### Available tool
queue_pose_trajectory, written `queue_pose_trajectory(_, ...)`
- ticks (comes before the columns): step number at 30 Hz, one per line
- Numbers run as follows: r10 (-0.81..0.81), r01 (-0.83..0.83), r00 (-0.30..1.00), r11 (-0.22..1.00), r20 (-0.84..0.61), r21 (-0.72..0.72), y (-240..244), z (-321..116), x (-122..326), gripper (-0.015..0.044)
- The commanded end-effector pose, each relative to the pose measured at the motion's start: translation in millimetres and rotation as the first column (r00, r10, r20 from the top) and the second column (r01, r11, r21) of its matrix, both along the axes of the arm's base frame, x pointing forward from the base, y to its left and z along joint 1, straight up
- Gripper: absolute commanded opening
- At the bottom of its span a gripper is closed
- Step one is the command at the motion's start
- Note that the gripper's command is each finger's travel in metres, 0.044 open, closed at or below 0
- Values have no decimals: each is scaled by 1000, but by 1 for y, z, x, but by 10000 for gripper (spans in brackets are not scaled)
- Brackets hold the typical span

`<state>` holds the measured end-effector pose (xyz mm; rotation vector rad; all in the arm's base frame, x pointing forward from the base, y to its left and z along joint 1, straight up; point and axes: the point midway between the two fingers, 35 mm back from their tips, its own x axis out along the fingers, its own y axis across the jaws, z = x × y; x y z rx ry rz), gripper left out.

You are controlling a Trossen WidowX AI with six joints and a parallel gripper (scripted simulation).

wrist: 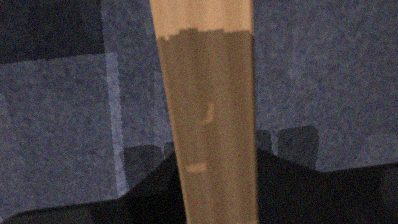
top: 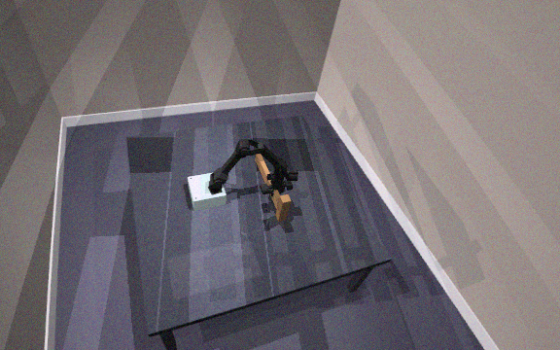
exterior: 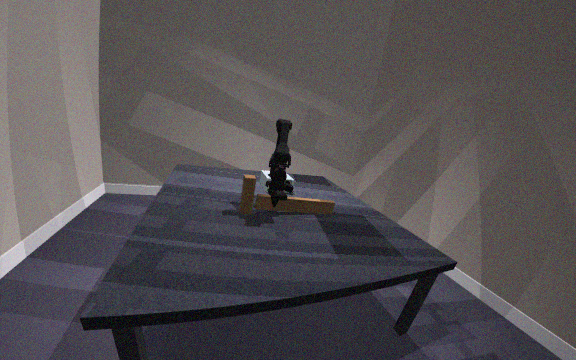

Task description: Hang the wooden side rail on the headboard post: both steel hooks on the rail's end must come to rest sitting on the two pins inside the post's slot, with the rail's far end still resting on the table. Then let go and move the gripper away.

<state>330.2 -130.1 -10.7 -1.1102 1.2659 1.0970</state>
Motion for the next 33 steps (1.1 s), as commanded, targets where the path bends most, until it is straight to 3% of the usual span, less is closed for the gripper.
queue_pose_trajectory(1,1,-1,1000,1000,16,-7,-3,6,3,0)
queue_pose_trajectory(33,1,-1,1000,1000,16,-8,-6,4,3,0)
